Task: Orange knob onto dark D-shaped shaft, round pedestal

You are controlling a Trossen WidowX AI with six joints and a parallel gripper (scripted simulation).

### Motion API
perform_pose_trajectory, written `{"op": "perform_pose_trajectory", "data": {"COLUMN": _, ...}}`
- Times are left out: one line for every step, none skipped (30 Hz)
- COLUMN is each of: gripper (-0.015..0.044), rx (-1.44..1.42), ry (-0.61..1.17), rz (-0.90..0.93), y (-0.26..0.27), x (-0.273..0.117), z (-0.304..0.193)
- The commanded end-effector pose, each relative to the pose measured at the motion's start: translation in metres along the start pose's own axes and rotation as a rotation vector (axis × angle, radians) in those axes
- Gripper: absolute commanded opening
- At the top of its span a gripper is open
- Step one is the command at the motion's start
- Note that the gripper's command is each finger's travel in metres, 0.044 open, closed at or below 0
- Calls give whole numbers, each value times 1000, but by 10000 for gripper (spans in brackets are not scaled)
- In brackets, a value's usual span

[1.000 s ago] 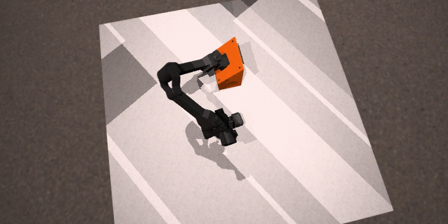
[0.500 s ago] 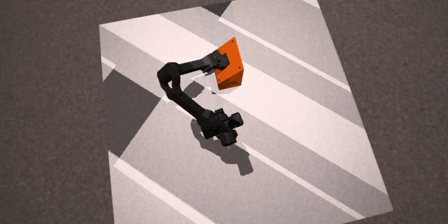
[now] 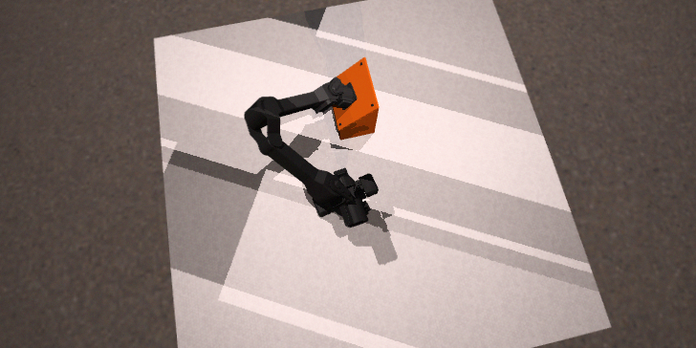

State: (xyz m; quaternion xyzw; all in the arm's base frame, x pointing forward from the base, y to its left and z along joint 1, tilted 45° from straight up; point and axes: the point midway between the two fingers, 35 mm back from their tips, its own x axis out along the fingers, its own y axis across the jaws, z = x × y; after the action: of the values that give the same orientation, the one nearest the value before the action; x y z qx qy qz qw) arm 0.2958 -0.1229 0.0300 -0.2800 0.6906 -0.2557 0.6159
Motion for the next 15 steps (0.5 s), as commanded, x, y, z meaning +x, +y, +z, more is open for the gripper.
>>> {"op": "perform_pose_trajectory", "data": {"gripper": 0, "rx": -99, "ry": -1, "rz": -2, "y": 0, "x": -1, "z": 1}}
{"op": "perform_pose_trajectory", "data": {"gripper": 0, "rx": -142, "ry": -1, "rz": -2, "y": -1, "x": -1, "z": 1}}
{"op": "perform_pose_trajectory", "data": {"gripper": 0, "rx": -173, "ry": -1, "rz": -2, "y": -1, "x": -1, "z": 1}}
{"op": "perform_pose_trajectory", "data": {"gripper": 0, "rx": -181, "ry": -1, "rz": -2, "y": -1, "x": 0, "z": 1}}
{"op": "perform_pose_trajectory", "data": {"gripper": 0, "rx": -184, "ry": -1, "rz": -2, "y": -1, "x": 0, "z": 0}}
{"op": "perform_pose_trajectory", "data": {"gripper": 0, "rx": -184, "ry": -1, "rz": -2, "y": -1, "x": 1, "z": 0}}
{"op": "perform_pose_trajectory", "data": {"gripper": 0, "rx": -184, "ry": -1, "rz": -2, "y": -1, "x": 1, "z": 0}}
{"op": "perform_pose_trajectory", "data": {"gripper": 0, "rx": -184, "ry": -1, "rz": -2, "y": -1, "x": 1, "z": 0}}
{"op": "perform_pose_trajectory", "data": {"gripper": 0, "rx": -184, "ry": -1, "rz": -2, "y": -1, "x": 2, "z": 0}}
{"op": "perform_pose_trajectory", "data": {"gripper": 0, "rx": -184, "ry": -1, "rz": -2, "y": 0, "x": 2, "z": 0}}
{"op": "perform_pose_trajectory", "data": {"gripper": 0, "rx": -184, "ry": -1, "rz": -2, "y": 0, "x": 2, "z": 0}}
{"op": "perform_pose_trajectory", "data": {"gripper": 0, "rx": -184, "ry": -1, "rz": -2, "y": 0, "x": 2, "z": 0}}
{"op": "perform_pose_trajectory", "data": {"gripper": 0, "rx": -184, "ry": -1, "rz": -2, "y": 0, "x": 3, "z": 0}}
{"op": "perform_pose_trajectory", "data": {"gripper": 0, "rx": -184, "ry": -1, "rz": -2, "y": 0, "x": 3, "z": 0}}
{"op": "perform_pose_trajectory", "data": {"gripper": 0, "rx": -184, "ry": -1, "rz": -2, "y": 0, "x": 3, "z": 0}}
